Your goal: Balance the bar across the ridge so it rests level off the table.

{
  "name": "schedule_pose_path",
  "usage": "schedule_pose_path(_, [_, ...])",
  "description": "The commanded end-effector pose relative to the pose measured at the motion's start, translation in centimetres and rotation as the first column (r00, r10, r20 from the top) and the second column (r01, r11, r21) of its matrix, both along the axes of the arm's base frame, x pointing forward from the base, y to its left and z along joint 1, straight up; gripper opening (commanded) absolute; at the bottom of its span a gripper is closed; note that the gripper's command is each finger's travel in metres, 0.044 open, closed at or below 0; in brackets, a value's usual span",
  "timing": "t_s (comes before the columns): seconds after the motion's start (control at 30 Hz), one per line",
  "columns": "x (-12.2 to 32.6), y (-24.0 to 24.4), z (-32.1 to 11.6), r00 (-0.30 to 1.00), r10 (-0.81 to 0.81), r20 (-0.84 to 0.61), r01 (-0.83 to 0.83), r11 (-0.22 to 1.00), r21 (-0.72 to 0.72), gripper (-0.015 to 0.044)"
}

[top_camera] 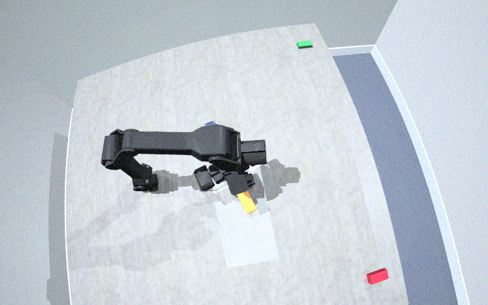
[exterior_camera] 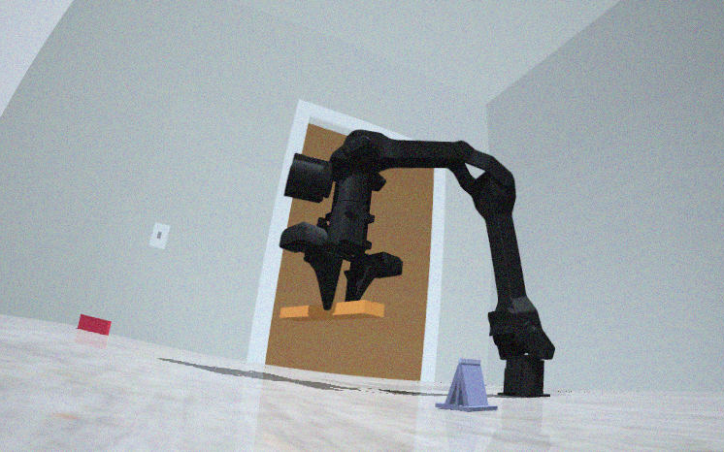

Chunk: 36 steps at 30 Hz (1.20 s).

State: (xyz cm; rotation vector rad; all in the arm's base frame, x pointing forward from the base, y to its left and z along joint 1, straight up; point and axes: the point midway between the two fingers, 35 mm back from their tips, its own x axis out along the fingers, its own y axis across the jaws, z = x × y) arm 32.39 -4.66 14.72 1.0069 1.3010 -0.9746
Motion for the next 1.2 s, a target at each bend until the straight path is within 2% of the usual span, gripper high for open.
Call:
schedule_pose_path(0.0, [0.2,1.6,0.0,1.0,-0.006,-0.002,0.006,1.0,-0.001,0.0])
schedule_pose_path(1.17, [-1.4,15.4,0.1,0.999,-0.043,-0.004,0.043,0.999,0.014,0.0])
